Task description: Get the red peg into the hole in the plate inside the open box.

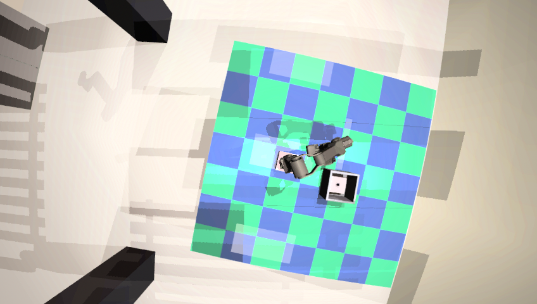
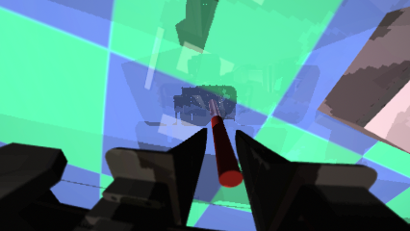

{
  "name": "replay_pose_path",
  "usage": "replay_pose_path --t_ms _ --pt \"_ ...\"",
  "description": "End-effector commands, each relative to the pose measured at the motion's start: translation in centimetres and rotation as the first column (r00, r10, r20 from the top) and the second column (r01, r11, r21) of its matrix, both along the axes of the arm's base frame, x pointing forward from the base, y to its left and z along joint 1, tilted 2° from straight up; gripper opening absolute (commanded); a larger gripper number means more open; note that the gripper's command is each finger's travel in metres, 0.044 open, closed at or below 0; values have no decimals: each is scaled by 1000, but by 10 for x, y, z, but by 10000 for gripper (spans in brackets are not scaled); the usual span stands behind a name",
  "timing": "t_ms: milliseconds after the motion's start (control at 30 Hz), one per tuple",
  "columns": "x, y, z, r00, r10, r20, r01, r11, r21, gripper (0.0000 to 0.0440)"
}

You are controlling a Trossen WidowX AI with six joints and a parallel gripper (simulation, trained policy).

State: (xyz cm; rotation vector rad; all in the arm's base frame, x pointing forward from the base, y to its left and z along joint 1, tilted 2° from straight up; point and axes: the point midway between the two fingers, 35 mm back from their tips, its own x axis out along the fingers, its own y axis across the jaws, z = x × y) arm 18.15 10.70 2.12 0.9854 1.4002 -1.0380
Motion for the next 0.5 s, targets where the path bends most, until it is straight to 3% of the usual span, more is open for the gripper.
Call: replay_pose_path --t_ms 0,67,467 --pt "3 2 -3 1000 18 1 -18 1000 13 28" --pt "5 3 -3 1000 27 4 -27 999 19 0" --pt "27 10 35 993 -17 119 4 994 108 0"
